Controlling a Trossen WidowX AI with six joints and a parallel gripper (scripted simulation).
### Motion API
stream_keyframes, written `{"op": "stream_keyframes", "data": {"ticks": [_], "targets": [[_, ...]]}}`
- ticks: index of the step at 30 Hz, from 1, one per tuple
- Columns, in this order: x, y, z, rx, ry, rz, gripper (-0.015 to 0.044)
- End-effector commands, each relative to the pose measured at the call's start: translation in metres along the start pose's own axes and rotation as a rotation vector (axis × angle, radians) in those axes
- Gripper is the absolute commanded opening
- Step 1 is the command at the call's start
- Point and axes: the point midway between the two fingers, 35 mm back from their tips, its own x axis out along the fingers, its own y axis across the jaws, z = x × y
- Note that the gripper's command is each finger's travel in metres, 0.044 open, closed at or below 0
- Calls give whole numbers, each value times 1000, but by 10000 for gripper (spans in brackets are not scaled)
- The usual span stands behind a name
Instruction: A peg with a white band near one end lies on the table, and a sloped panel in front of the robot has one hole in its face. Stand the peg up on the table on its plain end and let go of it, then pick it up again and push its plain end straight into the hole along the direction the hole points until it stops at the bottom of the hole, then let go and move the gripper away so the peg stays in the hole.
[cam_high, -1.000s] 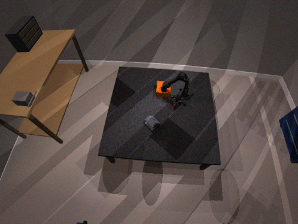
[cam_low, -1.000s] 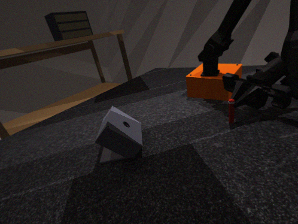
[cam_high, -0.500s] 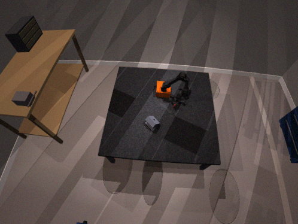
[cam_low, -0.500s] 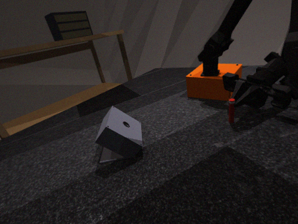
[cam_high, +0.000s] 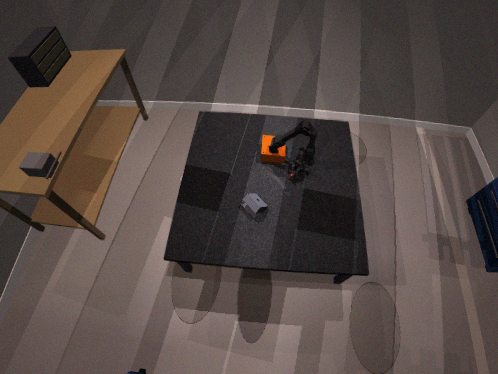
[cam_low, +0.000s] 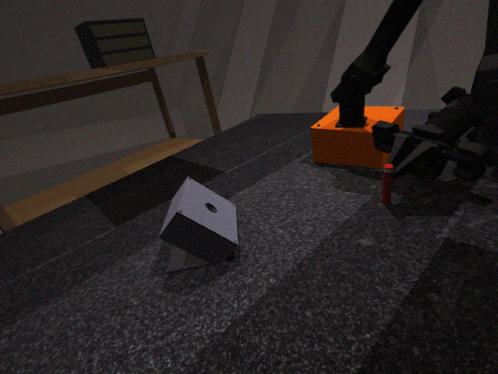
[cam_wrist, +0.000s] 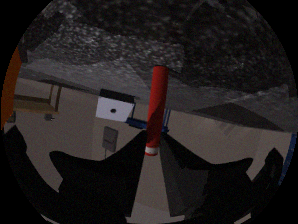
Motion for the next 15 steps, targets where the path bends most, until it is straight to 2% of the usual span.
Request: {"op": "stream_keyframes", "data": {"ticks": [1, 15], "targets": [[-1, 1, 1, 0, 0, 0, 49], [-2, 1, 2, -12, 6, -7, 49]]}}
